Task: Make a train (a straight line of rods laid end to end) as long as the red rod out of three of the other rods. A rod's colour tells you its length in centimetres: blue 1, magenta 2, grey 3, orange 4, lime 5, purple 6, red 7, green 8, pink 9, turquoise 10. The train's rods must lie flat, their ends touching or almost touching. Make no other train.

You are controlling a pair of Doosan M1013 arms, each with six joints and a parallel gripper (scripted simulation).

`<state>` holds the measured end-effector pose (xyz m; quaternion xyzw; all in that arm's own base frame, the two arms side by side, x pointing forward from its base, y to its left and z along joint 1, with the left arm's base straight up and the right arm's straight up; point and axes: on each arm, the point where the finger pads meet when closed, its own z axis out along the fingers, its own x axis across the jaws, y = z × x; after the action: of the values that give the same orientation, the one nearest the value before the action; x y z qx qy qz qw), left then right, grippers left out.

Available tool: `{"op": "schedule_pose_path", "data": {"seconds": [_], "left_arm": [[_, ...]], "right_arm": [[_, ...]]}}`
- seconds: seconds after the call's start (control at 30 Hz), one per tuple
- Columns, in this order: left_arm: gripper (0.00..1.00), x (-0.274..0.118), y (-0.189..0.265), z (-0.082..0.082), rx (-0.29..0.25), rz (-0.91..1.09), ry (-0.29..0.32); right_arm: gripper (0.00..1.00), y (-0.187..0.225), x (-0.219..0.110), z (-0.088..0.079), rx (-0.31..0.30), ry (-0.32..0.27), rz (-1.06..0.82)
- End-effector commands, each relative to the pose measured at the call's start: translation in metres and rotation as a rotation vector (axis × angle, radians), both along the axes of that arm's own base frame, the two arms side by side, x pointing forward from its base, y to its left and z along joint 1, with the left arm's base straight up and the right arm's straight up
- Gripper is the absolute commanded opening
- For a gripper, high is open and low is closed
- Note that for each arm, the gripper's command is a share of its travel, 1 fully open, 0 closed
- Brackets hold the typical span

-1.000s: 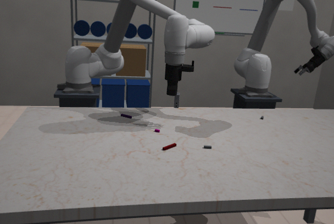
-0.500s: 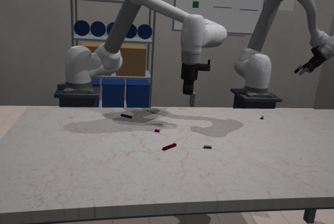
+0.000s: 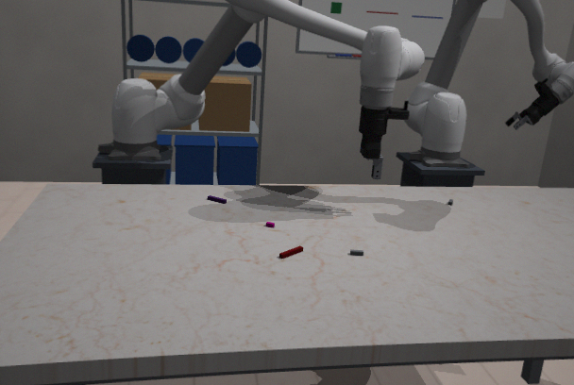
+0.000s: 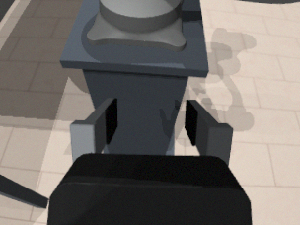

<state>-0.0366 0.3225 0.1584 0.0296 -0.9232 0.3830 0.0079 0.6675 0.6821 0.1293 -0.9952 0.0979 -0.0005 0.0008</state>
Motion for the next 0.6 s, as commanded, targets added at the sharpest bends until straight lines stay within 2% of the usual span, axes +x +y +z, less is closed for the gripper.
{"op": "schedule_pose_path", "data": {"seconds": [0.0, 0.1, 0.13, 0.57], "left_arm": [[1.00, 0.000, 0.000, 0.000, 0.001, 0.000, 0.000], [1.00, 0.000, 0.000, 0.000, 0.001, 0.000, 0.000], [1.00, 0.000, 0.000, 0.000, 0.001, 0.000, 0.000], [1.00, 0.000, 0.000, 0.000, 0.001, 0.000, 0.000]], "right_arm": [[0.24, 0.041, -0.010, 0.002, 0.000, 0.000, 0.019], [0.24, 0.051, -0.014, 0.002, 0.000, 0.000, 0.024], [0.24, 0.078, -0.024, 0.002, 0.000, 0.000, 0.037], [0.24, 0.192, -0.086, 0.000, 0.000, 0.000, 0.096]]}}
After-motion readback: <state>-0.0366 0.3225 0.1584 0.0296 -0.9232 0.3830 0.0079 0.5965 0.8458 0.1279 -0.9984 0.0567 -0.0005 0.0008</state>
